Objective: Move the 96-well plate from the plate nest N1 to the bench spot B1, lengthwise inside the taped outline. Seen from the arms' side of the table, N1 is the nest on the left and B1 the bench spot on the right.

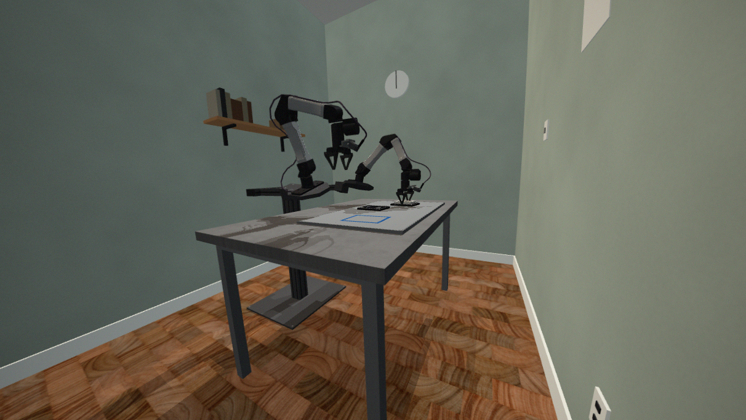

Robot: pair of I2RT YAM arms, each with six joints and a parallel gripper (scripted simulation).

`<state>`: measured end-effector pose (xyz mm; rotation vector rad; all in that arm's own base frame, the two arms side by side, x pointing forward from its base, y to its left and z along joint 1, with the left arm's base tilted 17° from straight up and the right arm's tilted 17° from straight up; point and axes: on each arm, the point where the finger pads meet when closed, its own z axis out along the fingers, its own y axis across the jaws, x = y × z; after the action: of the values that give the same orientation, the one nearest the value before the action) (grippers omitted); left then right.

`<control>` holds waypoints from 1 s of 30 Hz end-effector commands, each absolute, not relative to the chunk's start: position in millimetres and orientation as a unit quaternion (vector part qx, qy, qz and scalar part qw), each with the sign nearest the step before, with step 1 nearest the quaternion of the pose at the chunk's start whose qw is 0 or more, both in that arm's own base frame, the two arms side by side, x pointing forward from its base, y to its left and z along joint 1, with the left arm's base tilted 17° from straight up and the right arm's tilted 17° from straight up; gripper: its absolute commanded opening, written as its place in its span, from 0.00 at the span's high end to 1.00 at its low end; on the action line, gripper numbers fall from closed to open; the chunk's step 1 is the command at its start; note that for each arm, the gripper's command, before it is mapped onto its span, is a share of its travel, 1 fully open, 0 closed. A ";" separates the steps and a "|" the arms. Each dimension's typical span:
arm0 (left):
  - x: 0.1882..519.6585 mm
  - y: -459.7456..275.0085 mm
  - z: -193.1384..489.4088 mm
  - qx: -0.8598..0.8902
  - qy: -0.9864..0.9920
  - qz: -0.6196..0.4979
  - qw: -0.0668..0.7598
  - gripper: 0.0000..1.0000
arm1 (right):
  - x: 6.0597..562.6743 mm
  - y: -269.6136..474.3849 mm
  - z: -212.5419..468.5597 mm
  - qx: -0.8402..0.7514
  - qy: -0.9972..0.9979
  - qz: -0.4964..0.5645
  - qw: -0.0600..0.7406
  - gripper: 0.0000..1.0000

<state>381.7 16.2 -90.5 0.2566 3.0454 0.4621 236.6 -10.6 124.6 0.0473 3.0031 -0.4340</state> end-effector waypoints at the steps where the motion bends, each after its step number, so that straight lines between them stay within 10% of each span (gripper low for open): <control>1: 390.7 16.5 -78.8 0.082 0.984 0.147 0.050 0.00 | 226.4 -12.8 116.4 0.014 0.988 -0.150 0.029 0.00; 17: 388.3 16.5 -79.8 0.082 0.985 0.147 0.047 0.00 | 226.4 -12.8 116.4 0.014 0.988 -0.150 0.029 0.00; 18: 388.3 16.5 -79.8 0.082 0.985 0.147 0.047 1.00 | 226.4 -12.8 116.4 0.014 0.988 -0.150 0.029 0.00; 30: 385.4 15.4 -87.3 0.083 0.985 0.149 0.035 1.00 | 226.4 -12.8 116.4 0.014 0.988 -0.150 0.029 0.00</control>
<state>381.7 16.2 -90.2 0.2561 3.0429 0.4616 236.6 -10.6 124.6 0.0473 3.0031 -0.4340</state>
